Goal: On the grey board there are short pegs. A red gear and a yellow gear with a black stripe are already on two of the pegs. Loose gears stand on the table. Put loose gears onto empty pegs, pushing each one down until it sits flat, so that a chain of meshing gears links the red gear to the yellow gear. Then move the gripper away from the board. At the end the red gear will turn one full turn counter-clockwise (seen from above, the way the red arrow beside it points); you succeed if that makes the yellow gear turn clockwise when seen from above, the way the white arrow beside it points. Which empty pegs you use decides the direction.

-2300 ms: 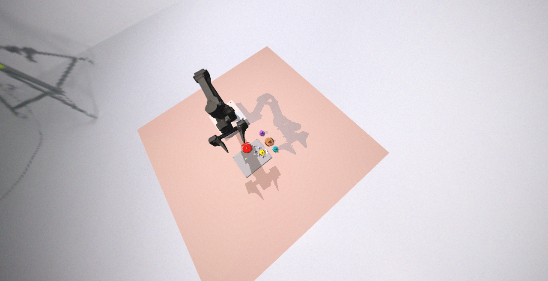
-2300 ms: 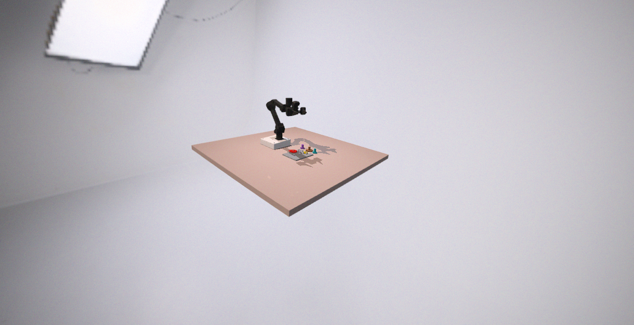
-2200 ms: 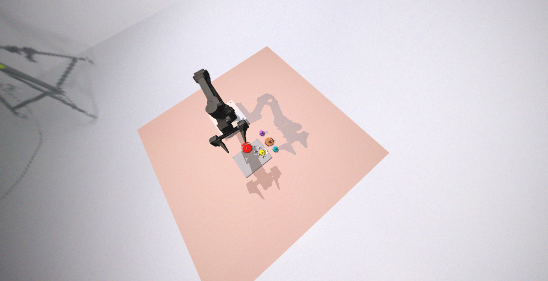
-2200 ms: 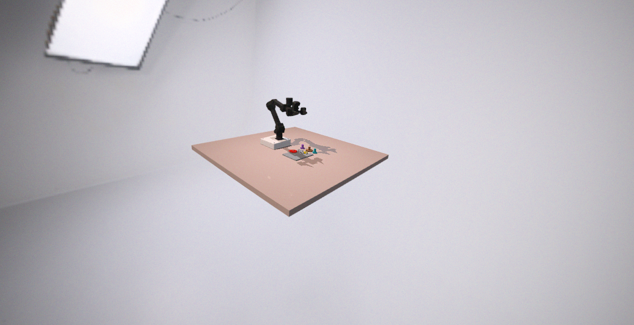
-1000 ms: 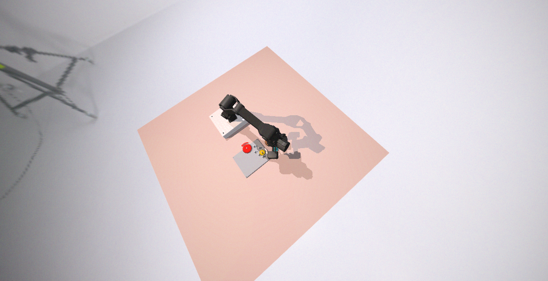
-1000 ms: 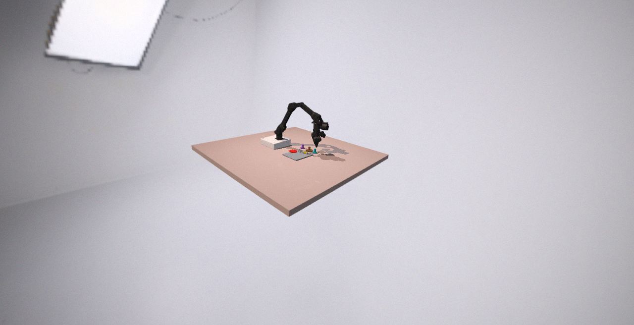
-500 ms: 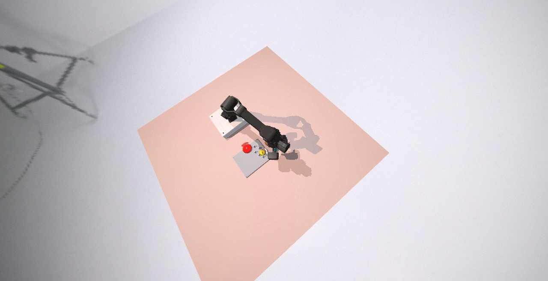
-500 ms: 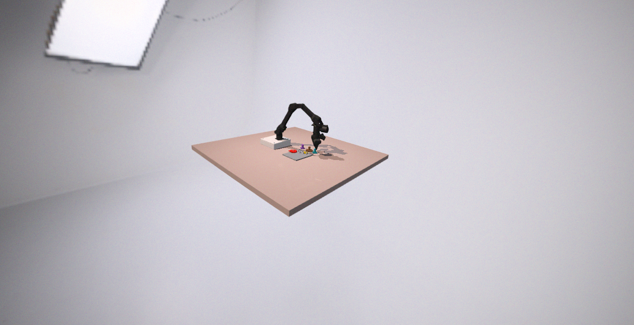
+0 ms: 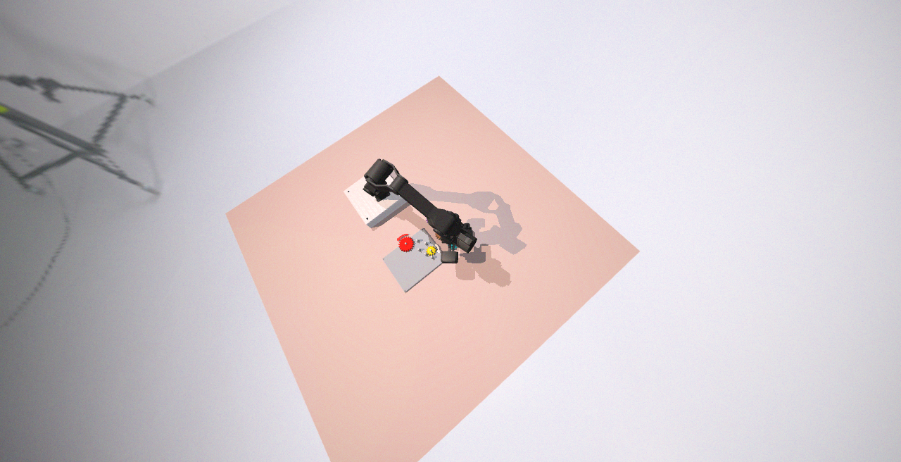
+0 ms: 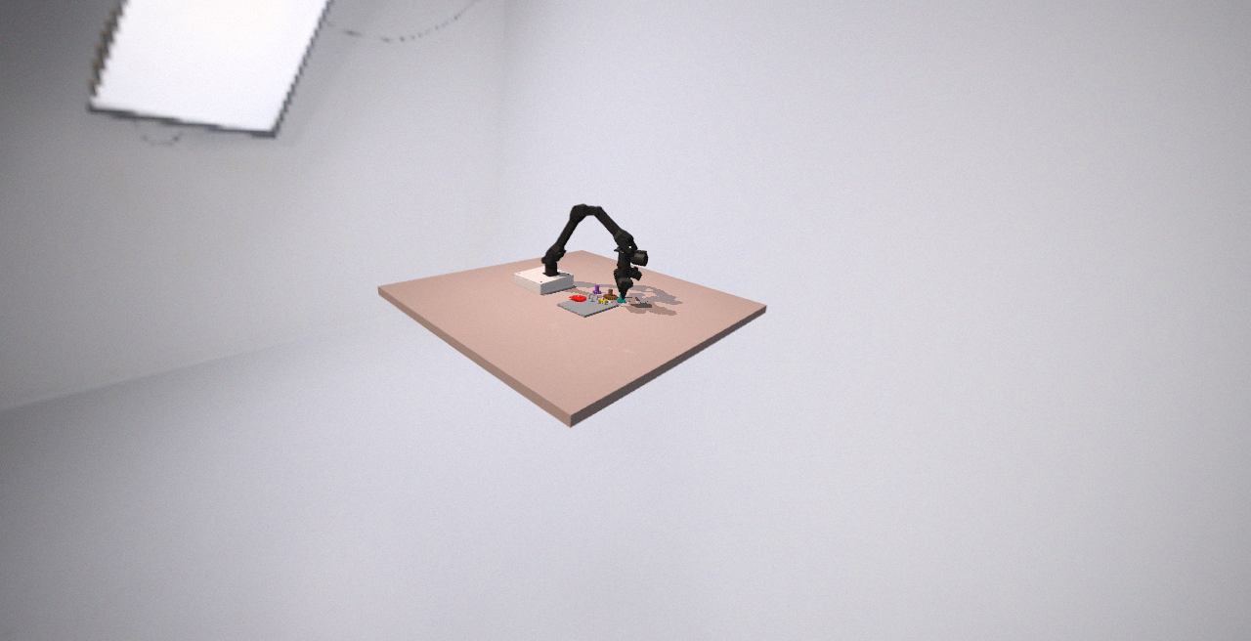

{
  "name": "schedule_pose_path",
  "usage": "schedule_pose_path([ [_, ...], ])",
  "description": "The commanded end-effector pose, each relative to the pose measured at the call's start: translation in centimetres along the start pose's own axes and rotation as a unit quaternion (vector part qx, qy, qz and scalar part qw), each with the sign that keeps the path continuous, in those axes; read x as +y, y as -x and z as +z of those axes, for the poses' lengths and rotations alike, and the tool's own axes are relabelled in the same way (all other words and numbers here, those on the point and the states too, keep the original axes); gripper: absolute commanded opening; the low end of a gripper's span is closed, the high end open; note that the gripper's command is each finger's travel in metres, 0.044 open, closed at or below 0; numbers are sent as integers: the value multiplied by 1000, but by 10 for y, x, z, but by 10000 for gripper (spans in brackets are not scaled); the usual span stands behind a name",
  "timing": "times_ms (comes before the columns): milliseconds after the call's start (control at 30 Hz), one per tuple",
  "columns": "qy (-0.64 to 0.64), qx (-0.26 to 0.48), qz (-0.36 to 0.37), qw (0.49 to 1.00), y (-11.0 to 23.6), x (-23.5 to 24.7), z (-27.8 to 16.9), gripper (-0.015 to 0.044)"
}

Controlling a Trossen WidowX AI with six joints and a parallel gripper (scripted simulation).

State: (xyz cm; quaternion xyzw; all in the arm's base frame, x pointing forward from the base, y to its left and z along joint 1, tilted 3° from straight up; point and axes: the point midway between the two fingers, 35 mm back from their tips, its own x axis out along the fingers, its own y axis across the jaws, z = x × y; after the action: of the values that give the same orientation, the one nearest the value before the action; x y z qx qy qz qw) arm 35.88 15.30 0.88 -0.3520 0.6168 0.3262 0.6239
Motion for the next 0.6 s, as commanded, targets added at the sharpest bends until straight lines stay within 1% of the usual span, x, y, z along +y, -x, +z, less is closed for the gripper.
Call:
schedule_pose_path([
  [0,2,3,0,1000,-2,0,-1,440],
  [67,2,3,0,1000,-2,0,-1,440],
  [533,2,3,0,1000,-2,0,-1,72],
  [567,2,3,0,1000,-2,0,-1,66],
])
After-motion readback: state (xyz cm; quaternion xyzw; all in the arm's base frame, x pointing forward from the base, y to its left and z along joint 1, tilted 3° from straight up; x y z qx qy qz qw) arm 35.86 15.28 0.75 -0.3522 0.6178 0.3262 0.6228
